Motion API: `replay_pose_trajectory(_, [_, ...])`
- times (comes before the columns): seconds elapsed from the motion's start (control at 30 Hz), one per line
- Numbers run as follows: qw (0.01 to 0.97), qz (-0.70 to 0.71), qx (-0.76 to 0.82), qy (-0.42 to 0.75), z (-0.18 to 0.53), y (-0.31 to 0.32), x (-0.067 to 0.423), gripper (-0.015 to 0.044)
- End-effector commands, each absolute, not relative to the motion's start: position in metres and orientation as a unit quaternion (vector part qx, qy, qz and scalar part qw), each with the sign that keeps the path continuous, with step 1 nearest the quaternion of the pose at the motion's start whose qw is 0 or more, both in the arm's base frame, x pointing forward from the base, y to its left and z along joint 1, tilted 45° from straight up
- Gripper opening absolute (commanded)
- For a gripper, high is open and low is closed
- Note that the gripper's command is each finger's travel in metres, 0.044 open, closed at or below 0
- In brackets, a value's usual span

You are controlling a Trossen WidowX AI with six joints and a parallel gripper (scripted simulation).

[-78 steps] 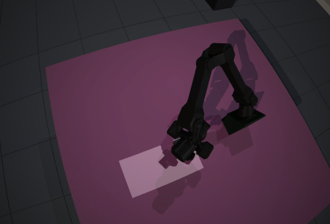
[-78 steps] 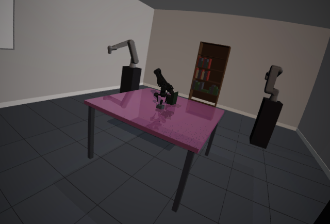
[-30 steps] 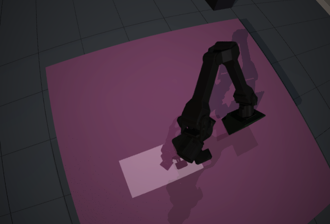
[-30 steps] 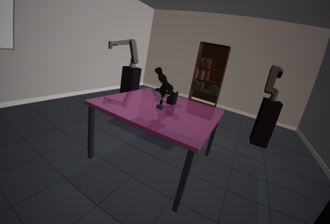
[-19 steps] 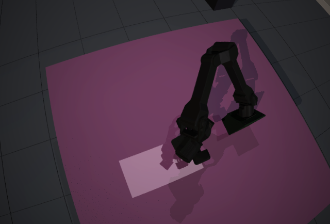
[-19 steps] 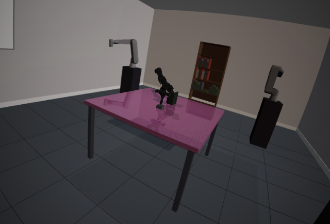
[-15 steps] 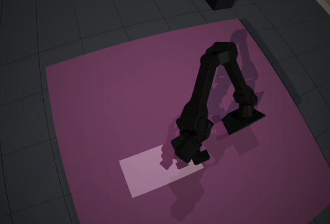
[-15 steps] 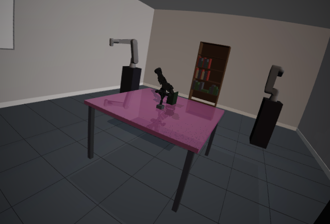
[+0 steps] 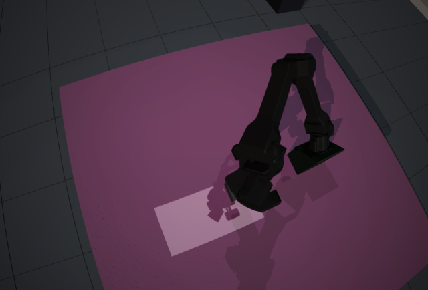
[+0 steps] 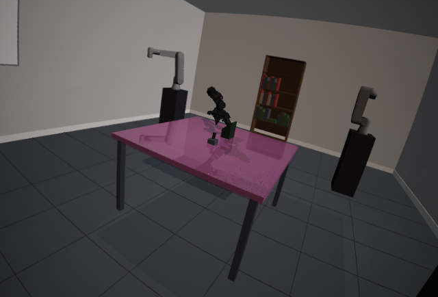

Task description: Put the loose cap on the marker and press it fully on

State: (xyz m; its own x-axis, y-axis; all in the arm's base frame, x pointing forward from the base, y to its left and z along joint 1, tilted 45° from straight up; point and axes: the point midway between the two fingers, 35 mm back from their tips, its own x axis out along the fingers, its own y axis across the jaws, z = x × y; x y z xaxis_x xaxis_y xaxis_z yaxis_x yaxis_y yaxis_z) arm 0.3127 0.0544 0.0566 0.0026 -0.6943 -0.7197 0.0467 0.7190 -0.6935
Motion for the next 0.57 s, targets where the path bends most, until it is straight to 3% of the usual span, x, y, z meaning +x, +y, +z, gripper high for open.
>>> replay_pose_trajectory(0.0, [0.658, -0.282, -0.248, 0.652, 0.0678, 0.064, 0.3091, 0.0])
replay_pose_trajectory(0.03, [0.658, -0.282, -0.248, 0.652, 0.0678, 0.064, 0.3091, 0.0])
replay_pose_trajectory(0.53, [0.658, -0.282, -0.248, 0.652, 0.0678, 0.064, 0.3091, 0.0394])
